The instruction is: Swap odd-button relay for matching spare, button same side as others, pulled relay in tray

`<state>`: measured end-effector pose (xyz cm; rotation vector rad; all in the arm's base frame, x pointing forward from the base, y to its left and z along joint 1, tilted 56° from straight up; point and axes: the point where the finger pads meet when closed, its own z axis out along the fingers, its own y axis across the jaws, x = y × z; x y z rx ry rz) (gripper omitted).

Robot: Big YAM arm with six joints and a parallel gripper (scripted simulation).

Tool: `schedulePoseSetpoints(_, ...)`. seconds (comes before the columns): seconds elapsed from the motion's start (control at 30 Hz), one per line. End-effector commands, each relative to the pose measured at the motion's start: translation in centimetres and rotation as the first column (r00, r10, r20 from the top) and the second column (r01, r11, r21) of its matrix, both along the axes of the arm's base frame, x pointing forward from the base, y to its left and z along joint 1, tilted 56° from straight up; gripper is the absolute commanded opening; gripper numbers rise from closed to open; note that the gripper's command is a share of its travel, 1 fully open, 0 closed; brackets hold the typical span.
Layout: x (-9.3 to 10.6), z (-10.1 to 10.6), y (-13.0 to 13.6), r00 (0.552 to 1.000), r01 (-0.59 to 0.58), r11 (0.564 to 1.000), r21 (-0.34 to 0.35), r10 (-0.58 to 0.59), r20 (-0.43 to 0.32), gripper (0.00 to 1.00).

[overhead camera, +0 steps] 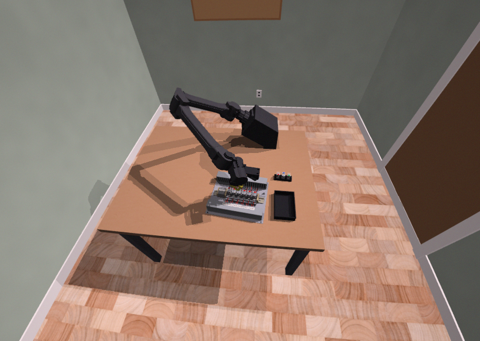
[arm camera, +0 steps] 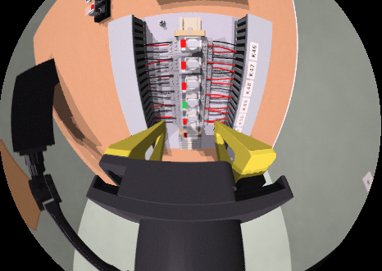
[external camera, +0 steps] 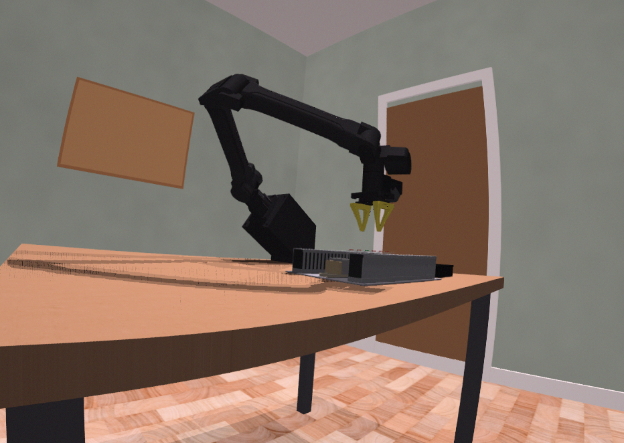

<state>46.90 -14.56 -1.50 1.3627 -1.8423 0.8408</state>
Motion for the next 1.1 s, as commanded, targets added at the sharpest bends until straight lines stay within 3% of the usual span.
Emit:
schedulePoseSetpoints(0.0,1.0,-0.3,2.0,0.999,-0.037,0.999,0.004,0.037,0.002,0.59)
schedulePoseSetpoints(0.4,0.9,-0.5,1.8,0.999,-0.039,0.999,0.005,0.039,0.000,0.59)
schedulePoseSetpoints(0.8,-0.4,-2.4,-2.3,1.000,-0.009,1.000,0.003,0.009,-0.009,0.59)
schedulePoseSetpoints(1.07,-0.4,-2.9,-3.5,1.000,-0.005,1.000,0.002,0.005,-0.002,0.59)
